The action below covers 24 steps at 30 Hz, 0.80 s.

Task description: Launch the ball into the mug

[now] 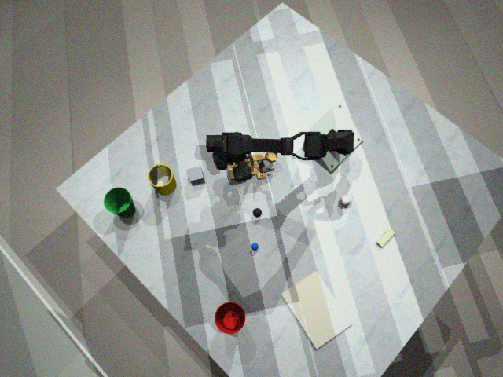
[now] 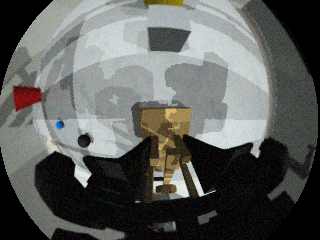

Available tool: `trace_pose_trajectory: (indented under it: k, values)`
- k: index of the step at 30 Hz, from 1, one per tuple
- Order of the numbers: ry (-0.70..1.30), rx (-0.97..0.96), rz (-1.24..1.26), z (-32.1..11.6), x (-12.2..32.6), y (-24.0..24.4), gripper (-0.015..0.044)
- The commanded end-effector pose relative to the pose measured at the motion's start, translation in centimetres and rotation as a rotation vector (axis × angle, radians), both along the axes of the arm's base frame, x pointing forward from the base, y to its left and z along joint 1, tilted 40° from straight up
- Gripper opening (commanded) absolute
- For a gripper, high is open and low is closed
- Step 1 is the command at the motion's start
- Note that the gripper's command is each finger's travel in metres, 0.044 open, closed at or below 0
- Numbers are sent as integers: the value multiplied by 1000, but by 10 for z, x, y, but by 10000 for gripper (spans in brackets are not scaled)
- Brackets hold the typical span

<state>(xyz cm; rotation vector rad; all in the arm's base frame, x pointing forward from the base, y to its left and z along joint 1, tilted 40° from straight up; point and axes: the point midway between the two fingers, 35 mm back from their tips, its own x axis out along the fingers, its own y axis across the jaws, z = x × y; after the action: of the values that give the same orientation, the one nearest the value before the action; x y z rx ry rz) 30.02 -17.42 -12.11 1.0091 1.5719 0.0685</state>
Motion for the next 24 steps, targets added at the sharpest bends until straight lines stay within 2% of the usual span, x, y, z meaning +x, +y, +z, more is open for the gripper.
trace_pose_trajectory:
  k: [1,5,9,14,24]
  values:
    - [0,-1,1,0,0,0,118]
    - [0,-1,1,0,0,0,92]
    - [1,-2,0,30,-3,-25,0]
    - [1,-2,0,39,-4,-32,0]
    - [4,2,-4,28,-3,-23,0]
